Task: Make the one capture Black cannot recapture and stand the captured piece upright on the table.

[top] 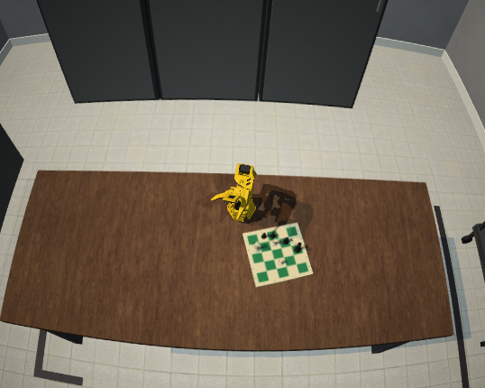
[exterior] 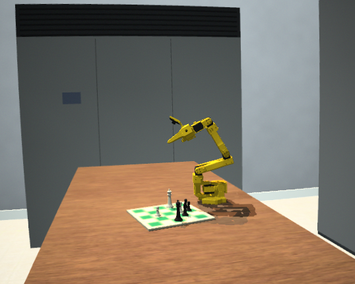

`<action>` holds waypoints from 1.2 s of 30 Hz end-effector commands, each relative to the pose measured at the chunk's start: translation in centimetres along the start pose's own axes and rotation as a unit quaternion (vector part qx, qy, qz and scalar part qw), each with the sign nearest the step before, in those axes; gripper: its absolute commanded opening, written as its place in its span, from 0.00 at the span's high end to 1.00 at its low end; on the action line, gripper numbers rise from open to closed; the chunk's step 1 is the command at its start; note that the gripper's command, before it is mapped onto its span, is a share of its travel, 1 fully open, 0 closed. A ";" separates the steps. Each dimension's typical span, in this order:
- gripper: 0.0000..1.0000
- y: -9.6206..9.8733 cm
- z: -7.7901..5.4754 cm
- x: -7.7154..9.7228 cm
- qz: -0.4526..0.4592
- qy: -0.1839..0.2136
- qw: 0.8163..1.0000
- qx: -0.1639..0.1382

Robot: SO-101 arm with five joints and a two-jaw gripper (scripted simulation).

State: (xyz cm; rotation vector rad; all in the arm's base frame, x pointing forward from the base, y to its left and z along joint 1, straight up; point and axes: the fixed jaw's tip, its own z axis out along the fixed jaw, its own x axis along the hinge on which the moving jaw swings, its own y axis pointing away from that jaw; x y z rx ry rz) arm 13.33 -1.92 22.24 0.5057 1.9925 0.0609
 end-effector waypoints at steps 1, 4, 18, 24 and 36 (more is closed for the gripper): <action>0.29 1.4 0.0 0.6 -0.038 0.007 0.998 -0.049; 0.32 2.5 -0.1 1.4 -0.074 0.020 0.993 -0.091; 0.40 5.4 -1.1 3.9 -0.177 0.051 0.960 -0.212; 0.45 6.9 -2.1 5.7 -0.238 0.064 0.926 -0.285; 0.52 8.5 -4.0 8.3 -0.322 0.077 0.860 -0.389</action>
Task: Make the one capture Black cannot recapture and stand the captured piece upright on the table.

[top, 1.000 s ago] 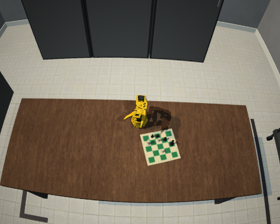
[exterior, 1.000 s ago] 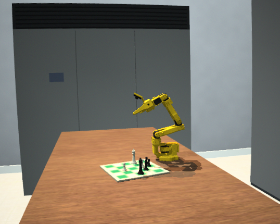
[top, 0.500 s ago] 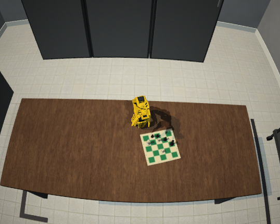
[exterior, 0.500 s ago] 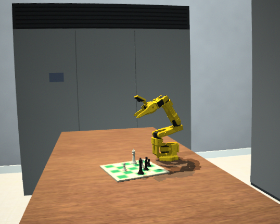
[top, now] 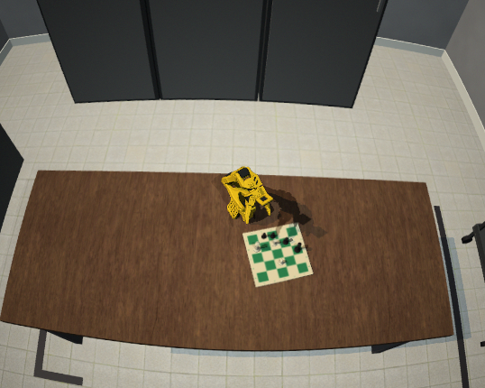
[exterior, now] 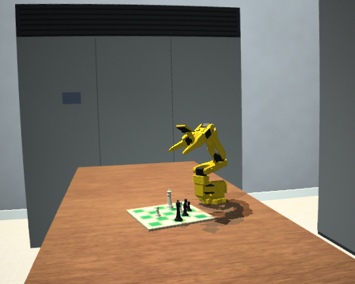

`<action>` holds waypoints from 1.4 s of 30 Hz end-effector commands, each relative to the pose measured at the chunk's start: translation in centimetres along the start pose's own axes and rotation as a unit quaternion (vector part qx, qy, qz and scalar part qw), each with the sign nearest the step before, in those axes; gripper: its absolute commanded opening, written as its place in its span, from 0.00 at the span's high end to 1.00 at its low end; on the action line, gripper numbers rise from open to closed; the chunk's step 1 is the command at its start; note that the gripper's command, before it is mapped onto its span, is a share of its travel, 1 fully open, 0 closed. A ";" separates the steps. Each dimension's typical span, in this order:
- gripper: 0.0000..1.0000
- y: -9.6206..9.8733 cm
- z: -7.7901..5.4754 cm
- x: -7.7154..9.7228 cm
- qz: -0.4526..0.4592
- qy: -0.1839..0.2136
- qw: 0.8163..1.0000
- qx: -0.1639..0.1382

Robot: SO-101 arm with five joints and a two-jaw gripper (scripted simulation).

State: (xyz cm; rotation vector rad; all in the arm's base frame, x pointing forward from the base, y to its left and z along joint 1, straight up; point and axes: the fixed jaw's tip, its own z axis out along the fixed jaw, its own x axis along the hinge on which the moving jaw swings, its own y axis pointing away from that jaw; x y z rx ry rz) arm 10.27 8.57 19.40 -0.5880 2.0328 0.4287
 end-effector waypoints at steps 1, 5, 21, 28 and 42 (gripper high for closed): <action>0.53 1.7 0.0 0.4 -0.047 -0.003 0.997 -0.056; 0.55 2.7 0.0 0.8 -0.078 0.000 0.993 -0.091; 0.60 4.9 -0.4 1.9 -0.144 0.003 0.975 -0.167; 0.60 4.9 -0.4 2.0 -0.146 0.003 0.975 -0.168; 0.60 4.9 -0.4 2.0 -0.146 0.003 0.975 -0.168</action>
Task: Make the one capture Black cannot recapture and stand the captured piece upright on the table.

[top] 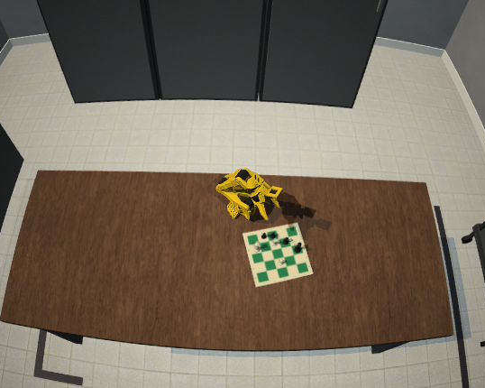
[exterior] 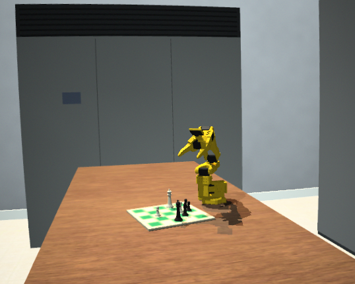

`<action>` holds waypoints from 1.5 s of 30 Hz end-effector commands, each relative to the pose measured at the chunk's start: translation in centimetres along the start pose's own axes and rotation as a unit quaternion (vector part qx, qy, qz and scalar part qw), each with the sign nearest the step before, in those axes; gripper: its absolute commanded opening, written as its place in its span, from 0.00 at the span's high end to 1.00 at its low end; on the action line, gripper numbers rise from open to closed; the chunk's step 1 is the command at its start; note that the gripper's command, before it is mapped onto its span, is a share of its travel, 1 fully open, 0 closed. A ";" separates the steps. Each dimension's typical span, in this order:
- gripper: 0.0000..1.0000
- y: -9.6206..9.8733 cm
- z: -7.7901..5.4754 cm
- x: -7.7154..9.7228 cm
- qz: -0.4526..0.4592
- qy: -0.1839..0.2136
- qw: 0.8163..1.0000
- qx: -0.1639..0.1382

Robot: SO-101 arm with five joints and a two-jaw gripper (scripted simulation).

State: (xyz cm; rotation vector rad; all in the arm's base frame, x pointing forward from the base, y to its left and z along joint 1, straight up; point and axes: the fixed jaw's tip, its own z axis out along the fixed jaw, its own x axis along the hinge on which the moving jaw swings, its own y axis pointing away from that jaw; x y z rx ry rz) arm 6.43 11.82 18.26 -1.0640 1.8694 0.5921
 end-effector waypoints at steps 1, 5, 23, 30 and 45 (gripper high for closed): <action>0.60 0.2 0.1 0.0 -0.007 -0.005 1.000 -0.005; 0.60 0.2 0.1 0.0 -0.007 -0.005 1.000 -0.005; 0.63 -0.2 0.2 -0.8 0.000 0.019 1.000 0.006; 0.68 -1.2 1.2 -2.5 0.016 0.071 0.997 0.028; 0.85 -5.4 7.8 -4.8 0.075 0.211 0.971 0.081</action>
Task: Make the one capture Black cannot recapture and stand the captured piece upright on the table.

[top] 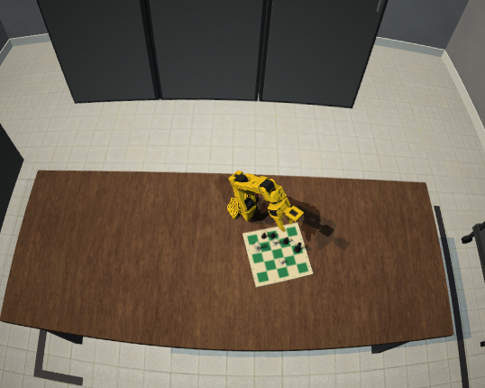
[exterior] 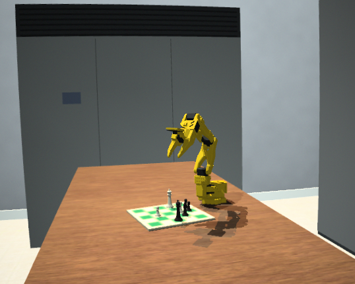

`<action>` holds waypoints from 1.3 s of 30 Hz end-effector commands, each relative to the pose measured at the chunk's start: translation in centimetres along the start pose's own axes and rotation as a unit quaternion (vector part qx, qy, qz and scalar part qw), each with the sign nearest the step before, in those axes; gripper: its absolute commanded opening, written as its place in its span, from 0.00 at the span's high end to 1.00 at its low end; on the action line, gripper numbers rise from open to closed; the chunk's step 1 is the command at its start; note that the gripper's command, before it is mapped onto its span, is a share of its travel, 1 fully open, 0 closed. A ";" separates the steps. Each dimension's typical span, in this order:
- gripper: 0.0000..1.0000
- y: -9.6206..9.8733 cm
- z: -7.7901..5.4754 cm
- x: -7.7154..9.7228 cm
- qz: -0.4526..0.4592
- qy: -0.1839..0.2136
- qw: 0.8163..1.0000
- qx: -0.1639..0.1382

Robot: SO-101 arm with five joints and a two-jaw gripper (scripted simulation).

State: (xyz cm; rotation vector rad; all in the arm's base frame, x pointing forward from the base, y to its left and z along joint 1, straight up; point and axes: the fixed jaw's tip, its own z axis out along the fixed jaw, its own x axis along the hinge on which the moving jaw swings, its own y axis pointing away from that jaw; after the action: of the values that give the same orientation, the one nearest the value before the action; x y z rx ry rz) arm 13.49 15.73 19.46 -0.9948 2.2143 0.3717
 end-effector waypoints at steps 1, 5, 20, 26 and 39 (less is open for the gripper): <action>0.86 -1.3 2.9 -1.3 0.019 0.073 0.997 0.015; 0.91 -2.6 5.7 -1.6 0.038 0.115 0.992 0.027; 0.99 -5.4 11.4 0.0 0.078 0.191 0.977 0.045; 1.00 -5.6 11.8 0.2 0.081 0.196 0.976 0.046; 1.00 -5.6 11.8 0.2 0.081 0.197 0.976 0.046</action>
State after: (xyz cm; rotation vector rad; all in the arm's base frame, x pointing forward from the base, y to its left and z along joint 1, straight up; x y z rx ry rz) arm 22.92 18.09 11.21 -0.9022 2.6264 0.1611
